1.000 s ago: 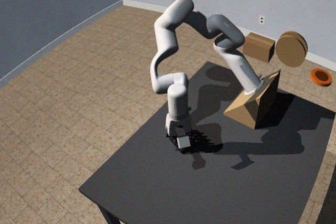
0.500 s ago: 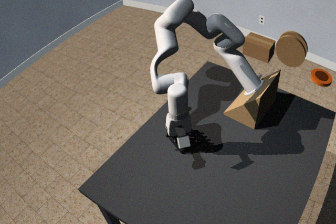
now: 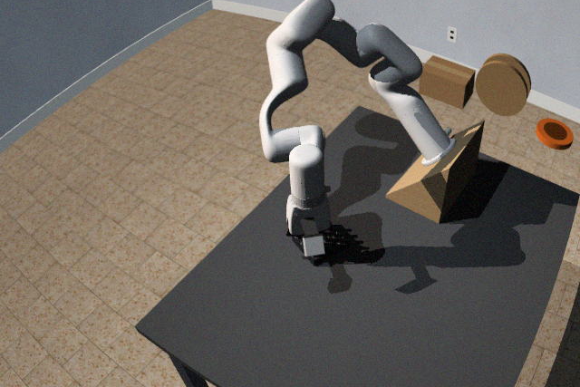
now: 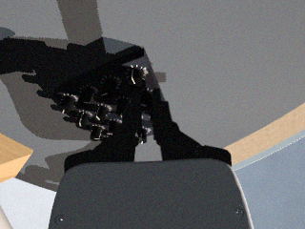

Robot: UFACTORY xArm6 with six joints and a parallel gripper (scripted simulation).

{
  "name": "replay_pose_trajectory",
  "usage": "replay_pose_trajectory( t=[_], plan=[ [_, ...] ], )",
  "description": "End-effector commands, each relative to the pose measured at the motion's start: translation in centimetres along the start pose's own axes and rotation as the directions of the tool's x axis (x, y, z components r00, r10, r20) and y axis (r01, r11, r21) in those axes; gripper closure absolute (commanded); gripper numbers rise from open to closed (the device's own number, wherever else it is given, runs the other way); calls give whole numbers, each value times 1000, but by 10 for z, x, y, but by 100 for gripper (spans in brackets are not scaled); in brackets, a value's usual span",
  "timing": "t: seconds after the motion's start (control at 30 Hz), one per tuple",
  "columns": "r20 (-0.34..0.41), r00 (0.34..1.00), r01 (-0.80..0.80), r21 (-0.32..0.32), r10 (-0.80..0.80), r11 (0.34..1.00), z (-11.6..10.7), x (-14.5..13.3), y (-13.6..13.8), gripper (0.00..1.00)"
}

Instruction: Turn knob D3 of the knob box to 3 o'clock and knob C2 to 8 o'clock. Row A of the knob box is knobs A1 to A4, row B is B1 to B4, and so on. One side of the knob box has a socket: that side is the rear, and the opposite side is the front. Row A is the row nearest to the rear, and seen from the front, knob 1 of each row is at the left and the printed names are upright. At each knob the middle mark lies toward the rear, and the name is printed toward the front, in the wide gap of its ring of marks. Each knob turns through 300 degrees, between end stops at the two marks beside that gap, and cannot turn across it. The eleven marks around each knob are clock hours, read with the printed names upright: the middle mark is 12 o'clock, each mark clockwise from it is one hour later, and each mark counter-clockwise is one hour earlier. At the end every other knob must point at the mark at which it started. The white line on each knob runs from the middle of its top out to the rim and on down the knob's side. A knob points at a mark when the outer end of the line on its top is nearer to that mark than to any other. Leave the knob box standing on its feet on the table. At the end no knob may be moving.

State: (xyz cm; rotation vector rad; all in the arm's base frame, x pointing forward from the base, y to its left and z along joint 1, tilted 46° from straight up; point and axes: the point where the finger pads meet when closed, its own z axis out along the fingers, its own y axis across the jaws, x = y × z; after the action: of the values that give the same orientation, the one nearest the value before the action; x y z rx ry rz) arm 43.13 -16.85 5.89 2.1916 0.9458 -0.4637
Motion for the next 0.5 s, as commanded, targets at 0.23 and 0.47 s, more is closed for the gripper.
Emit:
replay_pose_trajectory(
  t=[0.23, 0.47],
  plan=[
    [-3, 984, -179, -2, 178, 984, -1, 1, 1, 92],
    [-3, 955, -296, -2, 296, 955, -1, 1, 1, 92]
  ],
)
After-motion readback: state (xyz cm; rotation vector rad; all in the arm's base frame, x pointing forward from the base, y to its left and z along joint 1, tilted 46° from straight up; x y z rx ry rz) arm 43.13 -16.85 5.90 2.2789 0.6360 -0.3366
